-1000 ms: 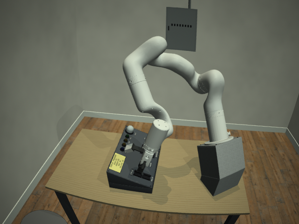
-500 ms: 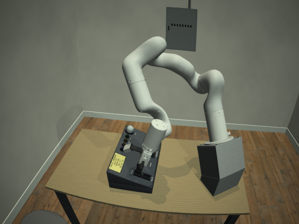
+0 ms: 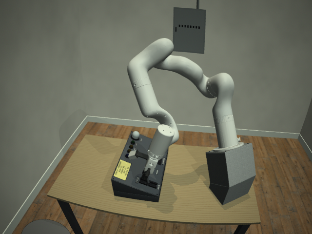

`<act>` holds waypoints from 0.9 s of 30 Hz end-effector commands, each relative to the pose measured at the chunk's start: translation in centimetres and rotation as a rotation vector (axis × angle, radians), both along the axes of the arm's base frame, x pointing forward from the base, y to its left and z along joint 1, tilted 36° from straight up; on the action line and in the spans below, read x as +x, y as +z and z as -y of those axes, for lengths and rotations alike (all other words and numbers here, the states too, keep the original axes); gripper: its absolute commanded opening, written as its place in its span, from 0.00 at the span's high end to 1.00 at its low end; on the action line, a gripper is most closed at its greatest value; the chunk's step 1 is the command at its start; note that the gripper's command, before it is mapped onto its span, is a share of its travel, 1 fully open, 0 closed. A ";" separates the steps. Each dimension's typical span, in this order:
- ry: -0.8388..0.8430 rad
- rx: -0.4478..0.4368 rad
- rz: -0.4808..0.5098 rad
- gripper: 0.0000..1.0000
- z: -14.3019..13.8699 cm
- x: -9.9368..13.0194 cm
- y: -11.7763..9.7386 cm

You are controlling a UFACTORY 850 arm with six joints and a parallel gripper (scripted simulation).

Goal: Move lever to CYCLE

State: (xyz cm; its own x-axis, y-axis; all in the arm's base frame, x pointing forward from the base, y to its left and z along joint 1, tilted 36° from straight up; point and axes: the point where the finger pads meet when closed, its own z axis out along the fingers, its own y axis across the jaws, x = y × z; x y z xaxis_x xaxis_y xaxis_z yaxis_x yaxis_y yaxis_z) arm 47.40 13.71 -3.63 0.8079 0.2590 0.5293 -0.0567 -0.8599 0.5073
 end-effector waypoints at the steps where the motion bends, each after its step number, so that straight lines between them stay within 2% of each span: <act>1: 0.001 0.001 0.001 1.00 -0.1 0.0 0.0; 10: 0.001 0.001 0.001 1.00 -0.1 0.0 0.0; 11: 0.001 0.001 0.001 0.24 -0.1 0.0 0.0; 27: 0.001 0.001 0.001 0.24 -0.1 0.0 0.0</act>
State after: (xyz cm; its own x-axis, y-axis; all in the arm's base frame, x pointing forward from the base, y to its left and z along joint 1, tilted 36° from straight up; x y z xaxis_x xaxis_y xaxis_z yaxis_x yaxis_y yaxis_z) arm 47.41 13.71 -3.64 0.8081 0.2588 0.5292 -0.0566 -0.8600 0.5071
